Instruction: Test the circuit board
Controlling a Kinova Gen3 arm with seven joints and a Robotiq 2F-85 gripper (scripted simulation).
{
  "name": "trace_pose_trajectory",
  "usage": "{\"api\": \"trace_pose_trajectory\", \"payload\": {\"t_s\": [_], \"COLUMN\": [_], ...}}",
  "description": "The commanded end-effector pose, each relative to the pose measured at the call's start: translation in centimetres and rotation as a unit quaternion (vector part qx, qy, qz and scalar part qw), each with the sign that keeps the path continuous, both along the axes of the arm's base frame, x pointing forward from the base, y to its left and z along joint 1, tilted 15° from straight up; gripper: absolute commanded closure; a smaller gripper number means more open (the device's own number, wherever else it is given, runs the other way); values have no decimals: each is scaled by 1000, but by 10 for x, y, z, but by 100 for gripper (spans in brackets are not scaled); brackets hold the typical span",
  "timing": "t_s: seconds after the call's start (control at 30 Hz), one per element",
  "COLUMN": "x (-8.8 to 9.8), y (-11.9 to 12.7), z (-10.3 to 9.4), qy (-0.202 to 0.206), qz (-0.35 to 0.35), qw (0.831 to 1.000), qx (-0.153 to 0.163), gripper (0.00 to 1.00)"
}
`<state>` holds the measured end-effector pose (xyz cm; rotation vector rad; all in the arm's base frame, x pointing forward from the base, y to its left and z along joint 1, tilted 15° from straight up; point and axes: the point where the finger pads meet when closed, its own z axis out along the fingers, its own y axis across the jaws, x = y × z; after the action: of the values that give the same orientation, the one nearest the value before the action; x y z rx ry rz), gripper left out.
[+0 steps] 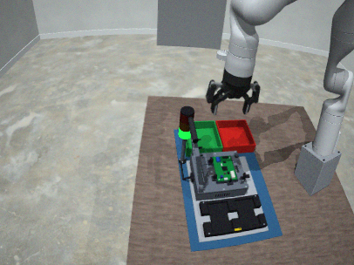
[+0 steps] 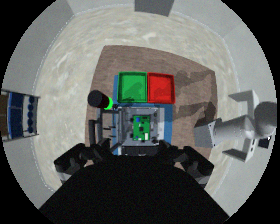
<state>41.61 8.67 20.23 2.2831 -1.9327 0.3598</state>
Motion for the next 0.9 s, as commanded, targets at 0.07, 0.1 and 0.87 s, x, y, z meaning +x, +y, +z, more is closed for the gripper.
{"api": "trace_pose_trajectory", "payload": {"t_s": [0.07, 0.1, 0.87], "x": [-17, -20, -33], "y": [7, 7, 2], "z": [5, 4, -6], "qy": [-2, -2, -2], "qz": [10, 10, 10], "qw": [1000, 1000, 1000], "qx": [9, 9, 9], "gripper": [0, 0, 0]}}
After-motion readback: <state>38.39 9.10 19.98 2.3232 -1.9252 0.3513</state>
